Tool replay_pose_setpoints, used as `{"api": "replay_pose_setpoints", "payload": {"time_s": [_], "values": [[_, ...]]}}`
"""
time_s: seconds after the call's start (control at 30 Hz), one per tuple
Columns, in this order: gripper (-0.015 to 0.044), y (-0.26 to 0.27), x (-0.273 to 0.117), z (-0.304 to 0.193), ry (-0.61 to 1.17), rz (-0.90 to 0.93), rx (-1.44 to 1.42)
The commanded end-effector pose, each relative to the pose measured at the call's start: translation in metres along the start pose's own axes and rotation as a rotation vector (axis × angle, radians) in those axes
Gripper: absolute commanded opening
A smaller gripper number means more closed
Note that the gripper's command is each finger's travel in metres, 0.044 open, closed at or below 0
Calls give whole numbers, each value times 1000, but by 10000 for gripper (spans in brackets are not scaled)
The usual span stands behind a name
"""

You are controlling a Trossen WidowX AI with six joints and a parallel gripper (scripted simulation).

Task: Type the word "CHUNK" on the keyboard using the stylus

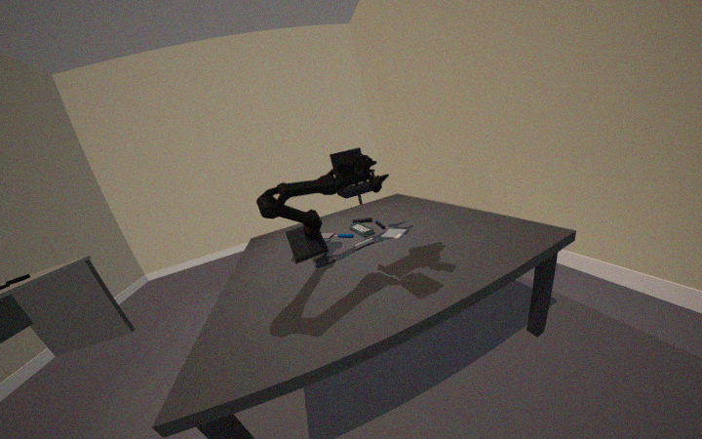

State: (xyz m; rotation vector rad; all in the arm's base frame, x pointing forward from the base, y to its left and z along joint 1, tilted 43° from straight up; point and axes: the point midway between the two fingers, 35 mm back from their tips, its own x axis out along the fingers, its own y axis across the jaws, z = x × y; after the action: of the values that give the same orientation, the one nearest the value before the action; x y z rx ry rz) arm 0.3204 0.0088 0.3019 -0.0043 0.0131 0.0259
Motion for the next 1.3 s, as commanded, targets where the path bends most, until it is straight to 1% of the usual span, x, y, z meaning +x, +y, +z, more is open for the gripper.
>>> {"api": "replay_pose_setpoints", "payload": {"time_s": [0.0, 0.07, 0.17, 0.27, 0.4, 0.53, 0.73, 0.9, 1.0, 1.27], "values": [[414, 0, 2, -3, 12, -1, 4], [361, 3, 13, -23, 104, -11, 30], [282, 11, 33, -71, 311, -44, 71], [204, 19, 44, -120, 513, -89, 86], [99, 29, 44, -184, 768, -169, 64], [0, 37, 32, -240, 998, -264, -2], [0, 42, -1, -308, 1283, -429, -195], [0, 36, -34, -349, 1458, -567, -448], [0, 34, -43, -358, 1496, -605, -535], [0, 34, -43, -358, 1496, -605, -535]]}}
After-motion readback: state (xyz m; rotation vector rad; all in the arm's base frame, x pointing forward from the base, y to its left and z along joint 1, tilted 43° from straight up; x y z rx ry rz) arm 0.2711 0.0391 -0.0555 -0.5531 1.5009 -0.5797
